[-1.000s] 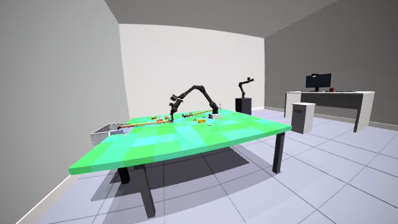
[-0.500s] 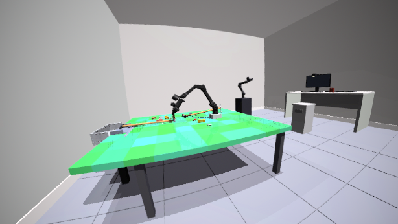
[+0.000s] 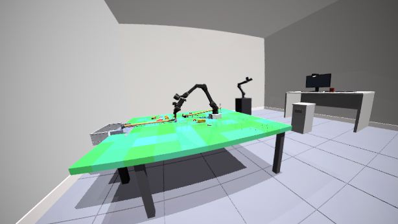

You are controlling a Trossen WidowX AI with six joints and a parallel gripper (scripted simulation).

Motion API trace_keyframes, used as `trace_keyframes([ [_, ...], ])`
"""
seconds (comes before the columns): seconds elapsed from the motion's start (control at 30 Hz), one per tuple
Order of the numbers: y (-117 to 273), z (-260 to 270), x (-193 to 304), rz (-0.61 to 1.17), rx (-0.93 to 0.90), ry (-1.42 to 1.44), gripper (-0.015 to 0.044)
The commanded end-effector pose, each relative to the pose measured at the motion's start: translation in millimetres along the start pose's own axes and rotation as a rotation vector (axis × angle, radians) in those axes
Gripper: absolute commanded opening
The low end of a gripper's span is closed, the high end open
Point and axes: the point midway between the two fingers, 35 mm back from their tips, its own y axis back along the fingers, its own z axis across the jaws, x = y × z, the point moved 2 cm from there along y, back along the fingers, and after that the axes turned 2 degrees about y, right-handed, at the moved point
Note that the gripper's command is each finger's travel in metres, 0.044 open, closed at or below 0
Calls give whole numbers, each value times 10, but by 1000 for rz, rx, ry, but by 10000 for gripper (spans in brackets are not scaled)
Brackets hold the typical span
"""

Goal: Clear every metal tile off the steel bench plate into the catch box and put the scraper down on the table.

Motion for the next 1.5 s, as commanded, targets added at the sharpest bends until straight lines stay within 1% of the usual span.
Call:
trace_keyframes([
  [0.0, 84, -8, -12, -20, 1, 2, 0],
  [1.47, 452, -12, 431, -22, 2, 1, 0],
])
